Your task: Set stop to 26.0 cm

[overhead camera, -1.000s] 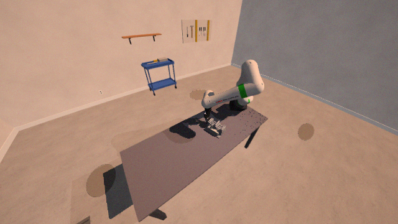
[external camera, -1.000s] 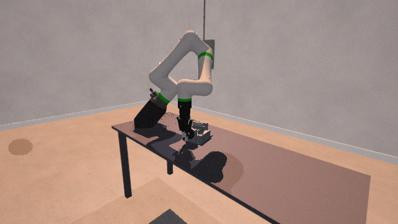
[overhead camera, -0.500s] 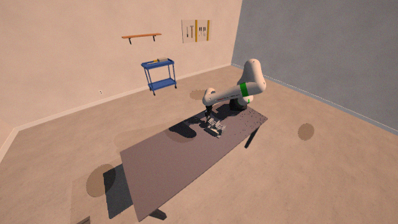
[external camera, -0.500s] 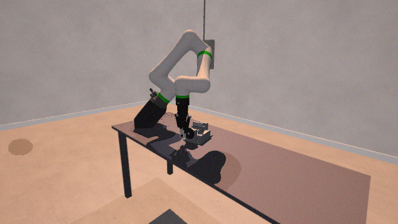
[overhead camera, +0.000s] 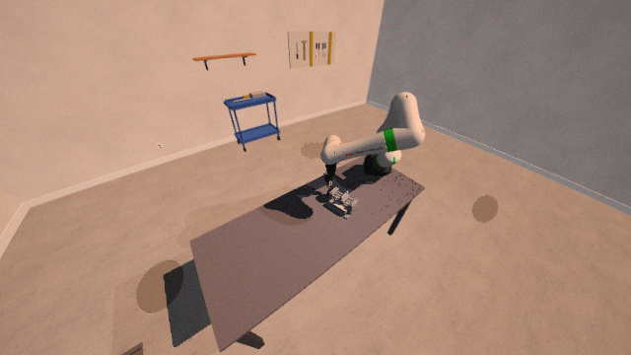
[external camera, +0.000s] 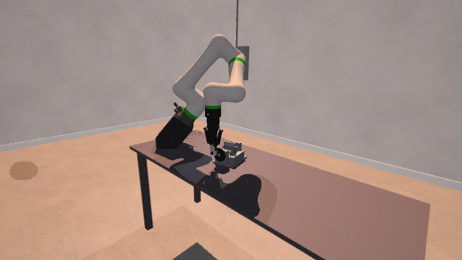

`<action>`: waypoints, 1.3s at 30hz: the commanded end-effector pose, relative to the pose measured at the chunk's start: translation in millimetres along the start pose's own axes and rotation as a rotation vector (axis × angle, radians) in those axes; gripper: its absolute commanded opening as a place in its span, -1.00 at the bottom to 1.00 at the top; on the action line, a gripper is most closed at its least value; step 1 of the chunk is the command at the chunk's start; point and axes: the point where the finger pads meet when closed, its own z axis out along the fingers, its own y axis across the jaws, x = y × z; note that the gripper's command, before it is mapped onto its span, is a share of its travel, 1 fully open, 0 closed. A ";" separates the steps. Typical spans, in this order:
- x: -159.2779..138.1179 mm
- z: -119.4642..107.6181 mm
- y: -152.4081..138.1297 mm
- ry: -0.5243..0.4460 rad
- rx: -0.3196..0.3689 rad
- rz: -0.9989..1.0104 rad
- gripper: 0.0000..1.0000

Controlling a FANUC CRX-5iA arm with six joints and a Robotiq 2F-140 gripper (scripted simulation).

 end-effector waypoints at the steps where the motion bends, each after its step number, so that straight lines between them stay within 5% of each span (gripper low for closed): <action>1: 0.2 -4.1 -5.2 0.000 0.001 0.000 -0.92; 17: 0.2 -6.3 -33.5 0.000 0.001 0.000 -0.92; 39: 0.2 28.1 -51.1 0.000 0.001 0.000 -0.92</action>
